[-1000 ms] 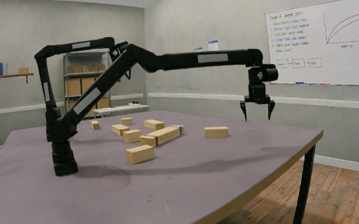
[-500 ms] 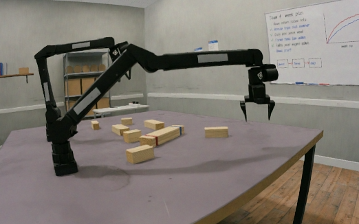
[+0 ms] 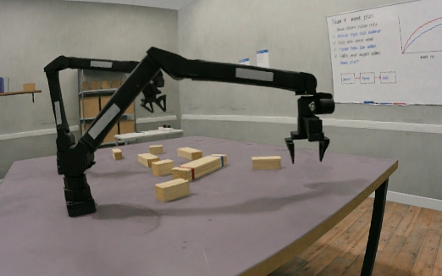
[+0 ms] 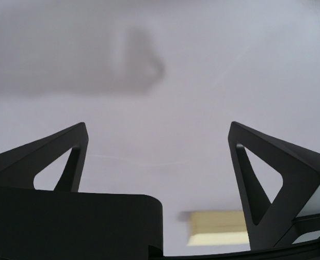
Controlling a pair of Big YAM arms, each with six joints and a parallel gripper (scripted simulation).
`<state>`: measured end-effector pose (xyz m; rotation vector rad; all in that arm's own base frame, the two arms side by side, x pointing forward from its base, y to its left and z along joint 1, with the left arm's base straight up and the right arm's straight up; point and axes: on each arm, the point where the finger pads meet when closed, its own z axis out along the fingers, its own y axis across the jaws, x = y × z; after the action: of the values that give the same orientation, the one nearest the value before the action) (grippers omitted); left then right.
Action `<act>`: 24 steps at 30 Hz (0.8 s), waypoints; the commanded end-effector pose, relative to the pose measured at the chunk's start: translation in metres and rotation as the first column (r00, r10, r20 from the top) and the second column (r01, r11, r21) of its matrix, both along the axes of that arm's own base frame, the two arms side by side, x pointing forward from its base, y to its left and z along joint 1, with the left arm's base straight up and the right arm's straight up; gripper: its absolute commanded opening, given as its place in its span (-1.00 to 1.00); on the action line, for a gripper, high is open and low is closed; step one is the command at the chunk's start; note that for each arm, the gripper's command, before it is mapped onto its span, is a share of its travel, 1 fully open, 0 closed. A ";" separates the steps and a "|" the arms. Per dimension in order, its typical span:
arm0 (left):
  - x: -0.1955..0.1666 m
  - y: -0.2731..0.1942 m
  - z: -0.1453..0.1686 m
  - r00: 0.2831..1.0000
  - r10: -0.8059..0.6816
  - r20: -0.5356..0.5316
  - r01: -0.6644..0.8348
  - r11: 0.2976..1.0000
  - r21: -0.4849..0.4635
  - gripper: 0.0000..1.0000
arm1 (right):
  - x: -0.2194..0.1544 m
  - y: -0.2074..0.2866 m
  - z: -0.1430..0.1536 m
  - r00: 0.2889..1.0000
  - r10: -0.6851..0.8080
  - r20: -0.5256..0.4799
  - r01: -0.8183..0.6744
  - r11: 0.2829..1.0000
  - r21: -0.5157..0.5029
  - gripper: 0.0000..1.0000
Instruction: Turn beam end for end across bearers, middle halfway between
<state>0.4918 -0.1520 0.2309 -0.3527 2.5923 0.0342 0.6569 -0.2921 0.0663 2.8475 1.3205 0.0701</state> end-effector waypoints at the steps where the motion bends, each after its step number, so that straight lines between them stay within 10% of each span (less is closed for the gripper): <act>1: 0.028 0.005 -0.041 0.999 -0.020 0.028 0.019 0.999 0.041 1.00 | 0.017 0.043 0.066 0.953 0.260 0.155 -0.243 0.963 -0.121 1.00; 9: 0.043 0.008 -0.064 0.997 -0.014 0.075 0.009 0.998 0.069 1.00 | -0.003 0.096 0.067 0.824 0.548 0.147 -0.506 0.827 -0.244 1.00; 24: 0.024 -0.007 -0.016 0.986 -0.097 0.138 0.089 0.994 0.063 1.00 | -0.045 0.207 0.070 0.328 0.945 0.005 -0.838 0.293 -0.461 1.00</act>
<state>0.5282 -0.1486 0.1741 -0.2849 2.5042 0.0860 0.6072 -0.1023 0.1072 1.6148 2.2833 0.1507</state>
